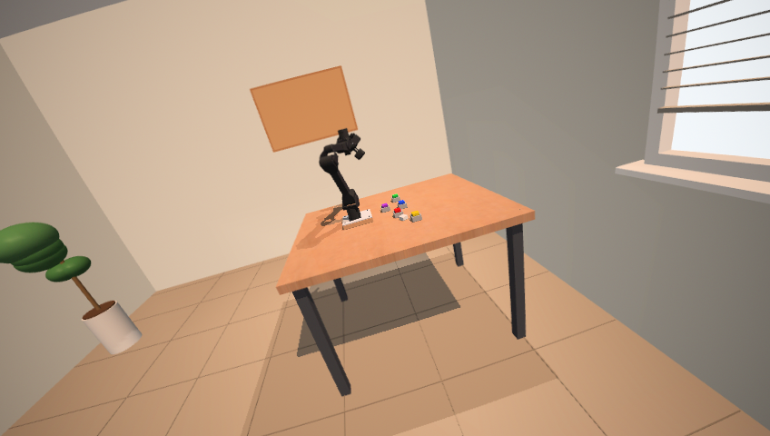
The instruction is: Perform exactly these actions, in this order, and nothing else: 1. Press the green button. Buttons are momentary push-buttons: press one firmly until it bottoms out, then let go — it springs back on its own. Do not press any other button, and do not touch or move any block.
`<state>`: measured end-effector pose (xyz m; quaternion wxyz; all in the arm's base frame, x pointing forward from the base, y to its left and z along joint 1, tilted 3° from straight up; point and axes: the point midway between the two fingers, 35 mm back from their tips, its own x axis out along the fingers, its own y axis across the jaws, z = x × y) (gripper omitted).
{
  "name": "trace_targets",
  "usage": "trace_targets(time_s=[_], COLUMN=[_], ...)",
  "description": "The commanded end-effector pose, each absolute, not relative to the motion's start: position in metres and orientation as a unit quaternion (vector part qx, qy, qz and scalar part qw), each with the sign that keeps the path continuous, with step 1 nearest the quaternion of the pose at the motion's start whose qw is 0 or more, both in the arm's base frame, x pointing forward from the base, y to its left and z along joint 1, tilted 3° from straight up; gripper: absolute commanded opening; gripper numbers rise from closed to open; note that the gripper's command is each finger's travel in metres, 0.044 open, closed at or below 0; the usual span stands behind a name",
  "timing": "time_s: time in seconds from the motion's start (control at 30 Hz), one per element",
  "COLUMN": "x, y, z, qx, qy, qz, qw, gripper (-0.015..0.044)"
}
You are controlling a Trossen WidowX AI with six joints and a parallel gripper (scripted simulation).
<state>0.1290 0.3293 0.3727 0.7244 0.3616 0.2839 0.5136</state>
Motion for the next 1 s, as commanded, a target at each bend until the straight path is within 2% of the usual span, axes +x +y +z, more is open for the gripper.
trace_targets(time_s=[0.0, 0.3, 0.6, 0.9, 0.97], x=[0.186, 0.265, 0.285, 0.285, 0.285], y=[0.326, 0.26, 0.154, 0.147, 0.148], z=[0.317, 0.218, 0.153, 0.15, 0.142], qx=[0.287, 0.153, 0.059, 0.055, 0.055], qy=[0.348, 0.506, 0.685, 0.698, 0.698], qz=[0.408, 0.196, 0.008, -0.003, -0.003], qw=[0.794, 0.826, 0.726, 0.714, 0.714], gripper=[0.04, 0.04, 0.04, 0.04, 0.0348])
